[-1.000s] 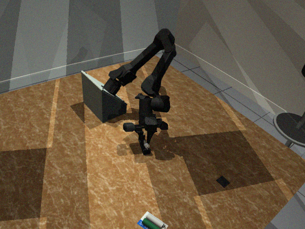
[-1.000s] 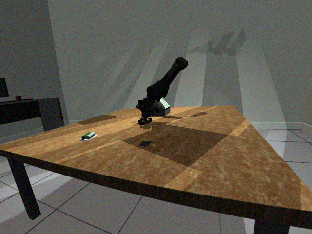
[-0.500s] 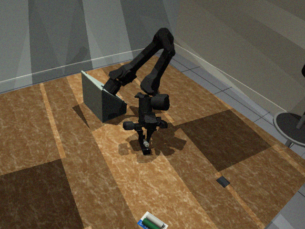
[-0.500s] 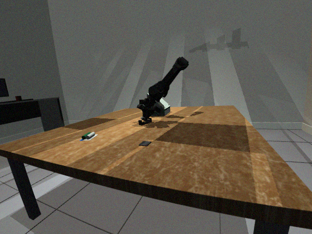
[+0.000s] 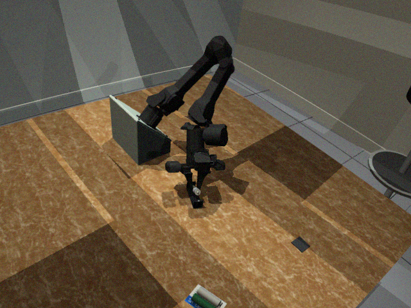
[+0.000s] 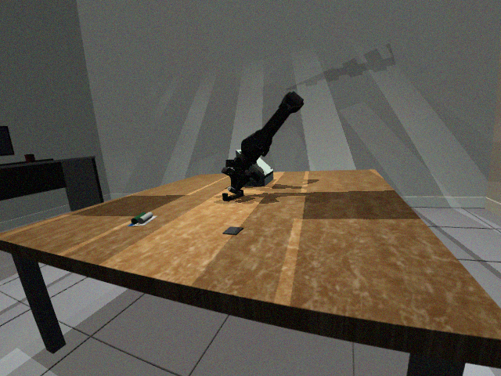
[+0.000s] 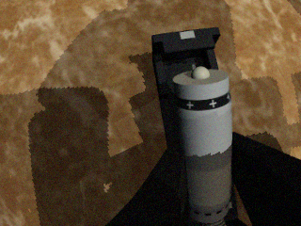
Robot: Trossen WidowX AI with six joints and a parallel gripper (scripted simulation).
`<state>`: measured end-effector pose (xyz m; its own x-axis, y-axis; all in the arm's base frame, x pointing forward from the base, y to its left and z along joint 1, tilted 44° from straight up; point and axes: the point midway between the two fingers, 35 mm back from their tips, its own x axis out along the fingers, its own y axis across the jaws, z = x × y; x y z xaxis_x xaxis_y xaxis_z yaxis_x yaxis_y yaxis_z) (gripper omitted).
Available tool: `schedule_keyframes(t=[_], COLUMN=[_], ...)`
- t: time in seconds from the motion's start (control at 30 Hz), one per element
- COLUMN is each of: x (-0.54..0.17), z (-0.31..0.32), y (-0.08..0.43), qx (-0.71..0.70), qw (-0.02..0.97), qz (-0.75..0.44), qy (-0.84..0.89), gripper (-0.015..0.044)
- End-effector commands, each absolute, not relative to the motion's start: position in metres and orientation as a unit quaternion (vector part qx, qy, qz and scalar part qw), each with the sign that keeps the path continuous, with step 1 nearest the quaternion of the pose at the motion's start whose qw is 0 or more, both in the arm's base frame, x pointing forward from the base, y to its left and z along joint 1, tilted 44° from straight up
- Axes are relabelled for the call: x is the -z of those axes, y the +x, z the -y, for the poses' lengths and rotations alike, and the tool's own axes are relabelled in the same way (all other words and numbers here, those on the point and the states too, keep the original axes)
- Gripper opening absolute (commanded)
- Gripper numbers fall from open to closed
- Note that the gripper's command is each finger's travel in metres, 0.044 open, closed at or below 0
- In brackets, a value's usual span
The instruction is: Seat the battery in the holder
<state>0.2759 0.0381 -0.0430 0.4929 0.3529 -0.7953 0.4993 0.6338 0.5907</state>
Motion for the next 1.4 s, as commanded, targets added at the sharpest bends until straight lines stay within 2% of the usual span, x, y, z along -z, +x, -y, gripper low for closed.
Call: schedule_keyframes(t=[0.0, 1.37], x=[0.044, 0.056], z=[-0.040, -0.036], y=[0.270, 0.281], qx=[0.049, 0.020], qw=[0.748, 0.702], qz=[-0.506, -0.589], qy=[0.427, 0.399], gripper=[0.0060, 0.0060])
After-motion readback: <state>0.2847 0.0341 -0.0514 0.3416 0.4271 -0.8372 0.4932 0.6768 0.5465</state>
